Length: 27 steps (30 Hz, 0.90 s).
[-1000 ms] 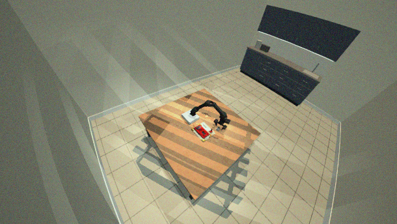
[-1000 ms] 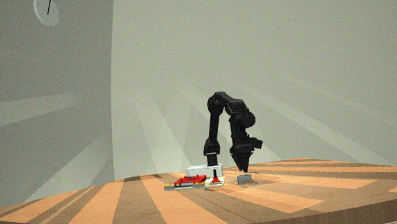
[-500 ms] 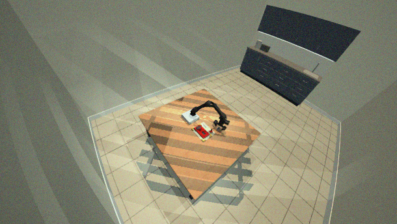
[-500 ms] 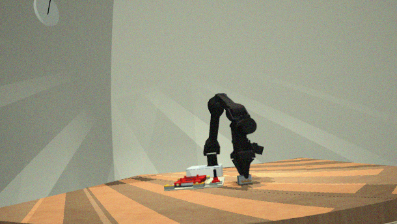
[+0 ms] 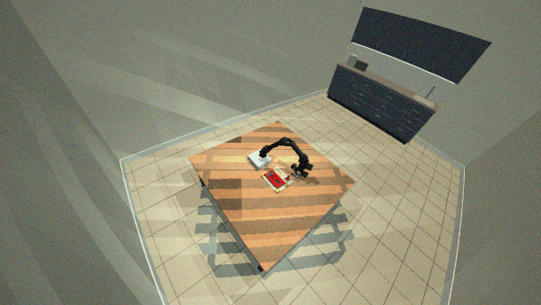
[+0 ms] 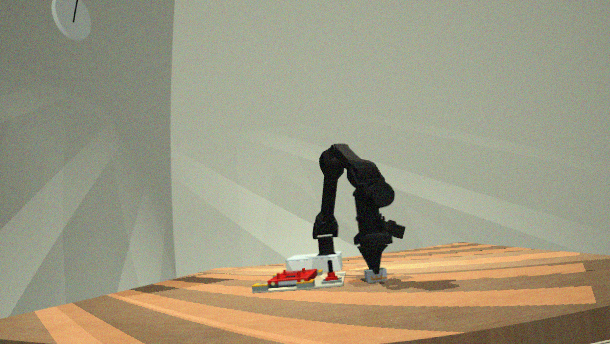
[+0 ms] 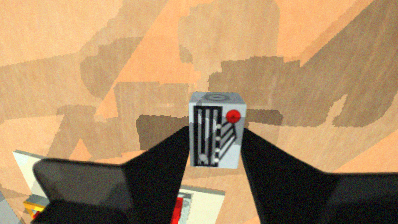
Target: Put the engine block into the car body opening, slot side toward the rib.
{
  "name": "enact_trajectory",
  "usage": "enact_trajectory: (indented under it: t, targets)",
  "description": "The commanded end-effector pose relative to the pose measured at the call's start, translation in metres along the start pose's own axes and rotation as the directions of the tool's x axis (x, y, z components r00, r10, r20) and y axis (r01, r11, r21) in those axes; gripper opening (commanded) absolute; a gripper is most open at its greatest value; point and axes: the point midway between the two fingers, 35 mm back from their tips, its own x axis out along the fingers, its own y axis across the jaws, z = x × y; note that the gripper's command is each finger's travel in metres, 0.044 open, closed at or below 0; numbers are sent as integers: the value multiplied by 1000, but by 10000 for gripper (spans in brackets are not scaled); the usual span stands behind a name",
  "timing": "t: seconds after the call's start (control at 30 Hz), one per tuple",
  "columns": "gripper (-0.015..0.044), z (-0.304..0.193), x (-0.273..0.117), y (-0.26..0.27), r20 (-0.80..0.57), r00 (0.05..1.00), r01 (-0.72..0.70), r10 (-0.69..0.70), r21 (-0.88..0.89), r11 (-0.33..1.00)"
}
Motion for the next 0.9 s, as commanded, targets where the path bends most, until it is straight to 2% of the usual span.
enact_trajectory:
  t: [0.0,0.13,0.87]
  targets:
    - [105,0,1,0,2,1000,-2,2,3,1000]
    - [0,1,-2,0,2,1000,0,0,4,1000]
    - [0,3,-65,-2,1,1000,1,-1,6,1000]
